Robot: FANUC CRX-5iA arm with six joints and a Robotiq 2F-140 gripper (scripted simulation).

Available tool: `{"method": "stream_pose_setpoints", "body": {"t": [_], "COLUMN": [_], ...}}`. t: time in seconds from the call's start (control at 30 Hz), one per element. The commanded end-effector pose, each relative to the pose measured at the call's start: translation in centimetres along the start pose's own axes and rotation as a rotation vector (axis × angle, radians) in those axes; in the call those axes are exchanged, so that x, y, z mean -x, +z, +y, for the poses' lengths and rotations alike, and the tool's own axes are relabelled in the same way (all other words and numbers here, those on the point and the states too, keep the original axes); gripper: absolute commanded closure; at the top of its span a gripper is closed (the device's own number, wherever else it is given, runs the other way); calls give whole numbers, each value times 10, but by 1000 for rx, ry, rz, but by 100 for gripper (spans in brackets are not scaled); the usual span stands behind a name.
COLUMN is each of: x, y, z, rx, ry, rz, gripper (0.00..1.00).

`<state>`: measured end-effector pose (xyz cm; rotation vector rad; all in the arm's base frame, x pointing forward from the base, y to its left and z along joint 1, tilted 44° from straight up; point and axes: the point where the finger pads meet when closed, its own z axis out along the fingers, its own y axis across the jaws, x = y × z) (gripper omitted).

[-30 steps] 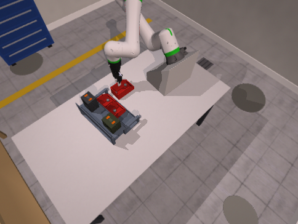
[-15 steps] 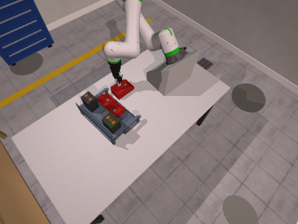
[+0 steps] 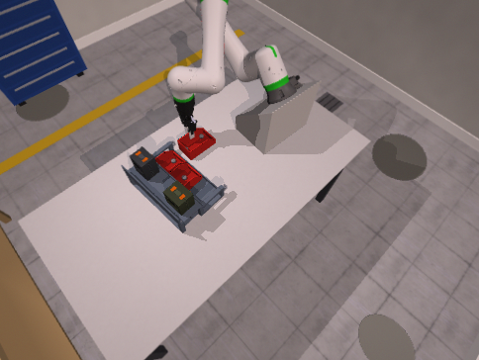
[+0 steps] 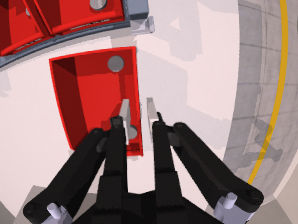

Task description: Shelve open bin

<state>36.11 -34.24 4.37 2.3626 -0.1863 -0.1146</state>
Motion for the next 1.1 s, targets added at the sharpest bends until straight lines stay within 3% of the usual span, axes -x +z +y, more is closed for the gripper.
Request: {"method": "stream_pose_setpoints", "body": {"t": [0.0, 0.6, 0.63, 1.07], "x": [0, 0, 0, 0], "y": [0, 0, 0, 0], "z": [0, 0, 0, 0], "rx": [0, 0, 0, 0], "ry": [0, 0, 0, 0], "rz": [0, 0, 0, 0], "gripper": [85, 85, 100, 100]}}
